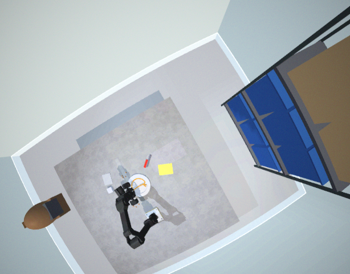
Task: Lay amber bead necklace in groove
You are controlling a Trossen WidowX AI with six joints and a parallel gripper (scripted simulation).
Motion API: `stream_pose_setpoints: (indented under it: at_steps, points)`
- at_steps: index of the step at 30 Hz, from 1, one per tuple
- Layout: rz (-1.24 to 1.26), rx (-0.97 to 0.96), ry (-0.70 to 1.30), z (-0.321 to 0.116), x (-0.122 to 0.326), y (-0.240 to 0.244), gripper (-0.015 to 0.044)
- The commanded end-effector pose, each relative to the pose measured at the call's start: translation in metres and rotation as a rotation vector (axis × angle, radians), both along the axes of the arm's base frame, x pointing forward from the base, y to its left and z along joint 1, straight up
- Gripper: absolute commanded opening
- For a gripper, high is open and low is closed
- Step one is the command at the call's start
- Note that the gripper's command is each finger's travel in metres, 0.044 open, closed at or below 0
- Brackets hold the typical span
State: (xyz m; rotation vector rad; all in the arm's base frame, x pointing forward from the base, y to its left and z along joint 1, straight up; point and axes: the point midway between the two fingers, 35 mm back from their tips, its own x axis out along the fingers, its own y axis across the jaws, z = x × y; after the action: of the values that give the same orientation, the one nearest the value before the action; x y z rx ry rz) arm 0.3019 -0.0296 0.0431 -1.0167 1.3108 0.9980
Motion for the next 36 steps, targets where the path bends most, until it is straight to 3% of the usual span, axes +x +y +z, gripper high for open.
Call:
stream_pose_setpoints:
  at_steps: [1, 11, 28, 36]
  points:
    - [-0.001, -0.001, -0.008, 0.0022, -0.0032, 0.0058, 0.0]
    - [-0.001, -0.001, -0.008, -0.0059, -0.003, 0.0058, 0.0]
    - [0.002, 0.0, -0.004, -0.0015, -0.0036, 0.0058, 0.044]
    - [-0.001, -0.001, -0.008, 0.0021, -0.0037, 0.0058, 0.044]
